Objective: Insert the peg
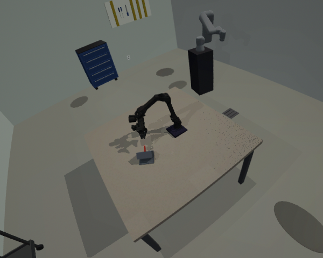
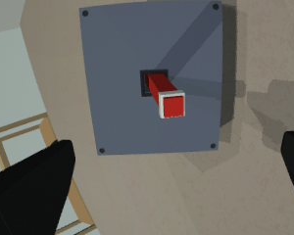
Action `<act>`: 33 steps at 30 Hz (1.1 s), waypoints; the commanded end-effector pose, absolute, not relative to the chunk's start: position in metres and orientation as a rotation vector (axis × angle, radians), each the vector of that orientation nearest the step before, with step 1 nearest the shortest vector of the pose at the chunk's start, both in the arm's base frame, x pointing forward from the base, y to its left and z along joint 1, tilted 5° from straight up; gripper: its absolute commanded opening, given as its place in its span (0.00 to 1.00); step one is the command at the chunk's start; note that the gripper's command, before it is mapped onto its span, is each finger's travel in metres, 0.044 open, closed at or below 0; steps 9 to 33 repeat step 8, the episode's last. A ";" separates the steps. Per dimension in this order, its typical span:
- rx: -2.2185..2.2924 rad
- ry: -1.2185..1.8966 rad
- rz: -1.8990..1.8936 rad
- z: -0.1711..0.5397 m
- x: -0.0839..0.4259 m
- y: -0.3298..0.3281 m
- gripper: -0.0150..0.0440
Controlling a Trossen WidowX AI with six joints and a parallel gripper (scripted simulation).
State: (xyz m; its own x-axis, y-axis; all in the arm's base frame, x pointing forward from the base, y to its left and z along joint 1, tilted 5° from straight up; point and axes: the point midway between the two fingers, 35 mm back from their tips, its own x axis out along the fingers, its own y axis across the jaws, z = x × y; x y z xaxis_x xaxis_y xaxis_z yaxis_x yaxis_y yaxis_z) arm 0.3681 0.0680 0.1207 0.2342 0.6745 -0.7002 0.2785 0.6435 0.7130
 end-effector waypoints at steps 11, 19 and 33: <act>0.889 1.343 0.335 0.130 0.367 0.061 1.00; 0.889 1.343 0.335 0.130 0.367 0.061 1.00; 0.889 1.343 0.335 0.130 0.367 0.061 1.00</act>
